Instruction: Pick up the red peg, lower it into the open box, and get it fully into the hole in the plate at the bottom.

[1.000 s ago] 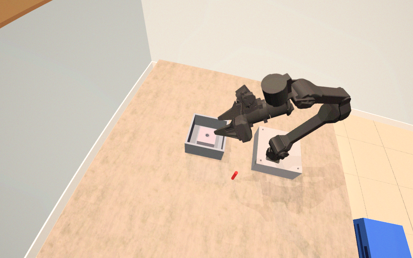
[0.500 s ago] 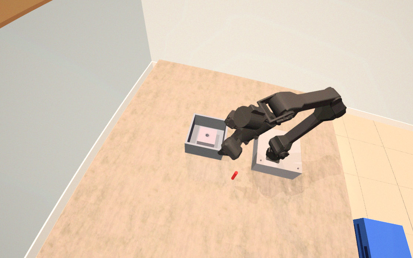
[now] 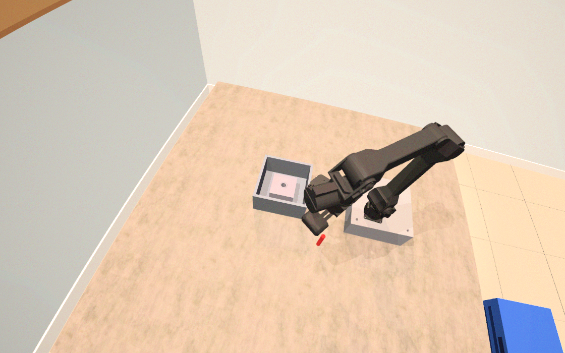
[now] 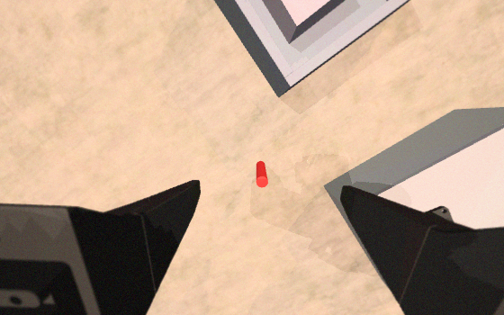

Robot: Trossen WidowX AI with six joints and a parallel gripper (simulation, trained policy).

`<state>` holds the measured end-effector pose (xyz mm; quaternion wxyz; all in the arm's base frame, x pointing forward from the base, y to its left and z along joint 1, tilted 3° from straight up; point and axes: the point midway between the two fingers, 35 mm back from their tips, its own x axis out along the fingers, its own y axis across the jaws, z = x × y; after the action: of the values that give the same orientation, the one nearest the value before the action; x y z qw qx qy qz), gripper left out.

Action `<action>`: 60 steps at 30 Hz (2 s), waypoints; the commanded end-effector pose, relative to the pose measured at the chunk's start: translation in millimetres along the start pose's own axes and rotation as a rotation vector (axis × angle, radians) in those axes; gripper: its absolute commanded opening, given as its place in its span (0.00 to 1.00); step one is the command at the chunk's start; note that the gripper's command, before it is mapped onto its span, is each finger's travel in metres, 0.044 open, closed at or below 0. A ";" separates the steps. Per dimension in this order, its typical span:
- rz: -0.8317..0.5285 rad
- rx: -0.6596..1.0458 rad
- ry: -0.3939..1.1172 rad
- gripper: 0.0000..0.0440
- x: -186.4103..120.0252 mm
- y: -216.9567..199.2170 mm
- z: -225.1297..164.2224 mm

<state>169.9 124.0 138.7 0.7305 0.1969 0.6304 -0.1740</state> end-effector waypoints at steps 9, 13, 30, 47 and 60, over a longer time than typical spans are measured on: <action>-0.178 0.083 0.099 1.00 43.0 -7.5 -23.8; -0.202 0.096 0.113 1.00 57.1 -5.4 -28.1; -0.200 0.127 0.110 1.00 123.5 3.9 -37.0; -0.252 0.132 0.118 0.33 169.4 -7.5 -43.1; -0.268 0.111 0.076 0.00 152.7 3.8 -29.7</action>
<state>160.4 138.4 -26.1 0.6535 0.1546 0.6757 -0.3041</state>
